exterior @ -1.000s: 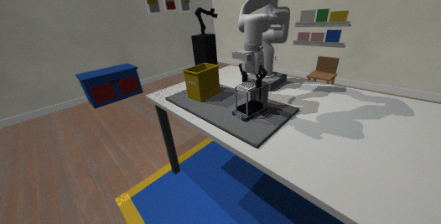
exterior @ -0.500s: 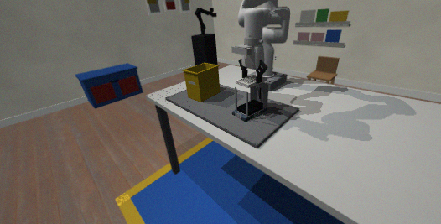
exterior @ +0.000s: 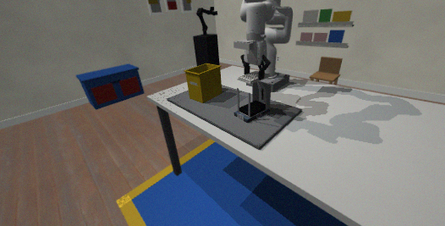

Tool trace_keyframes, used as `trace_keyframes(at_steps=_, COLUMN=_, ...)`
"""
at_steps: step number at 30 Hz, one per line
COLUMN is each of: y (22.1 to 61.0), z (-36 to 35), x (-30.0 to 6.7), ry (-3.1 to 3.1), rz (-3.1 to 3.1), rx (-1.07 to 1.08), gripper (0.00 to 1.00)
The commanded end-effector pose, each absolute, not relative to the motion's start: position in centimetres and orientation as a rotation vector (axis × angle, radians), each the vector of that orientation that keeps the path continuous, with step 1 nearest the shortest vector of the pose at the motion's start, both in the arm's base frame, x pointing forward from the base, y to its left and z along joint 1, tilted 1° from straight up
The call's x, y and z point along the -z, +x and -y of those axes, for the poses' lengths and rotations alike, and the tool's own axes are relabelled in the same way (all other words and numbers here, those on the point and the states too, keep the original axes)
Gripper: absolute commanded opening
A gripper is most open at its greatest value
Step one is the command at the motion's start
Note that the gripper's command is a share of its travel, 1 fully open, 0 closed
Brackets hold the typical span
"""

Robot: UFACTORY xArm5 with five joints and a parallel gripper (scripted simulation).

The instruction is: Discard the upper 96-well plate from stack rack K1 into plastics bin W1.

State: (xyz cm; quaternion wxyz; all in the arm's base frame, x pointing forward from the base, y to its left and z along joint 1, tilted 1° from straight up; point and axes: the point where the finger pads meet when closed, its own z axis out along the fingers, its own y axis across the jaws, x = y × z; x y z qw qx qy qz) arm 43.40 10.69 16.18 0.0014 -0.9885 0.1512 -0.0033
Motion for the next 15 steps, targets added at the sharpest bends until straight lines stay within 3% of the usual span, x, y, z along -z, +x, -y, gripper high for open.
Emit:
trace_keyframes(at_steps=1, y=43.5, z=-10.7, x=-17.0, ry=-3.101, rz=-0.474, rx=0.016, gripper=0.00)
trace_keyframes(at_steps=15, y=43.5, z=-10.6, x=-19.2, ry=-3.101, rz=-0.474, rx=0.016, gripper=0.00)
